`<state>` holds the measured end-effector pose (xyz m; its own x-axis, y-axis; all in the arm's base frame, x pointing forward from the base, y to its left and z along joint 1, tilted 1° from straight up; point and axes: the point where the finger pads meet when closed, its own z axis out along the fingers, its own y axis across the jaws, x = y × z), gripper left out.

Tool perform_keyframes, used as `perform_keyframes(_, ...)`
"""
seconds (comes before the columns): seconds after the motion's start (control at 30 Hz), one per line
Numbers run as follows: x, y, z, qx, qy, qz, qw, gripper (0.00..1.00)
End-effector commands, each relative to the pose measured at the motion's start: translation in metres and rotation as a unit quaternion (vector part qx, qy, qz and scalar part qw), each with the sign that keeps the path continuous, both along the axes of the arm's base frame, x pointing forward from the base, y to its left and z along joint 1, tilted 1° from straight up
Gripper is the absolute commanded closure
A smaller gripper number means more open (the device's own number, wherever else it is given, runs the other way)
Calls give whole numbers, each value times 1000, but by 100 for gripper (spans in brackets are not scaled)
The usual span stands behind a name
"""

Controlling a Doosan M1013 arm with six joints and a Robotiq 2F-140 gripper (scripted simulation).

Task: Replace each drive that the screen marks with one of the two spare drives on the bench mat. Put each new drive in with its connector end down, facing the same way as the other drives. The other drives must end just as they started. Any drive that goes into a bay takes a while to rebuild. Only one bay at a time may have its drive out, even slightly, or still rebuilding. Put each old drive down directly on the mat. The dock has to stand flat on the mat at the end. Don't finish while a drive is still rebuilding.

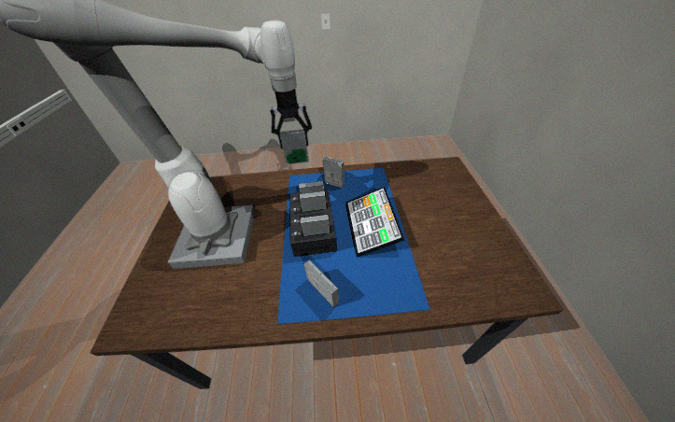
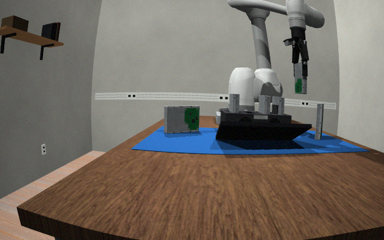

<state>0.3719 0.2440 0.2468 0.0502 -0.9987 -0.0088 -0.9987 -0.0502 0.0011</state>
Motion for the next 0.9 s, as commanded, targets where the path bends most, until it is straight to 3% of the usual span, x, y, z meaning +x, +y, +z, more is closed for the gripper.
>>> perform_keyframes(0.0,0,1,1,0,0,0,1000,90)
perform_keyframes(0.87,0,1,-11,0,0,0,1000,90)
